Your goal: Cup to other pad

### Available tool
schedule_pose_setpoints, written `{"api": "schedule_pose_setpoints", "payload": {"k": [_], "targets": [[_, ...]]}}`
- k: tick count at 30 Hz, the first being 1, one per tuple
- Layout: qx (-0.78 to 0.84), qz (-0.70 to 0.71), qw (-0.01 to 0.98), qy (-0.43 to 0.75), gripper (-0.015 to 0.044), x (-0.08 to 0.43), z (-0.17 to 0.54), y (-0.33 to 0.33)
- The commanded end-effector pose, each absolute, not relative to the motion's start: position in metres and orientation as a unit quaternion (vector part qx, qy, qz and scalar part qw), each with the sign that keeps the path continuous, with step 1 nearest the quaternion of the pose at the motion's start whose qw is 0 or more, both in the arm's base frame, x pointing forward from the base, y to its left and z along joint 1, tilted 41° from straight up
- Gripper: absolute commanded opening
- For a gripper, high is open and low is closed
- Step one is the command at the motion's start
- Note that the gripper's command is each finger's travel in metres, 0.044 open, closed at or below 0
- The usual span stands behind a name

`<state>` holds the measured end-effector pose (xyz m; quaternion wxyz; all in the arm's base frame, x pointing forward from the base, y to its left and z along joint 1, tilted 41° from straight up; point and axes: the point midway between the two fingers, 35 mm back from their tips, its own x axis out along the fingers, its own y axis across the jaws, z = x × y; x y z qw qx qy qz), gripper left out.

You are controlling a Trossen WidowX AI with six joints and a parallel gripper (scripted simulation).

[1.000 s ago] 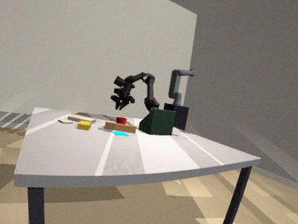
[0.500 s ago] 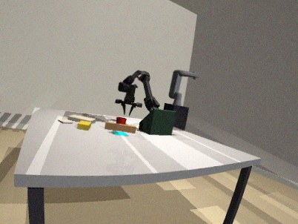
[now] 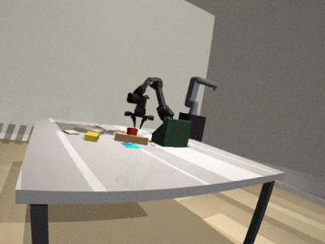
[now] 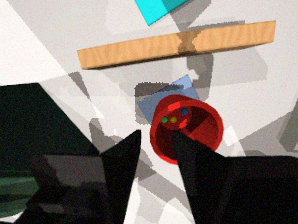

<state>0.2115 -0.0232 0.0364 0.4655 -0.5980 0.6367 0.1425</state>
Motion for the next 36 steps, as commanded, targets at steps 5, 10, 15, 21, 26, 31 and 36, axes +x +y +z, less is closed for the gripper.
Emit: {"api": "schedule_pose_setpoints", "payload": {"k": [5,10,15,21,26,31,36], "targets": [[-0.600,0.143,0.461,0.638,0.0148,0.212,0.026,-0.032],[-0.600,0.143,0.460,0.638,0.0148,0.213,0.020,-0.038],[-0.600,0.142,0.460,0.638,0.0148,0.213,0.015,-0.043],[-0.601,0.141,0.459,0.639,0.0148,0.214,0.008,-0.050],[-0.601,0.141,0.459,0.639,0.0148,0.214,0.007,-0.052],[-0.599,0.140,0.463,0.638,0.0036,0.215,0.008,-0.050],[-0.599,0.140,0.463,0.638,0.0003,0.215,0.008,-0.050]]}}
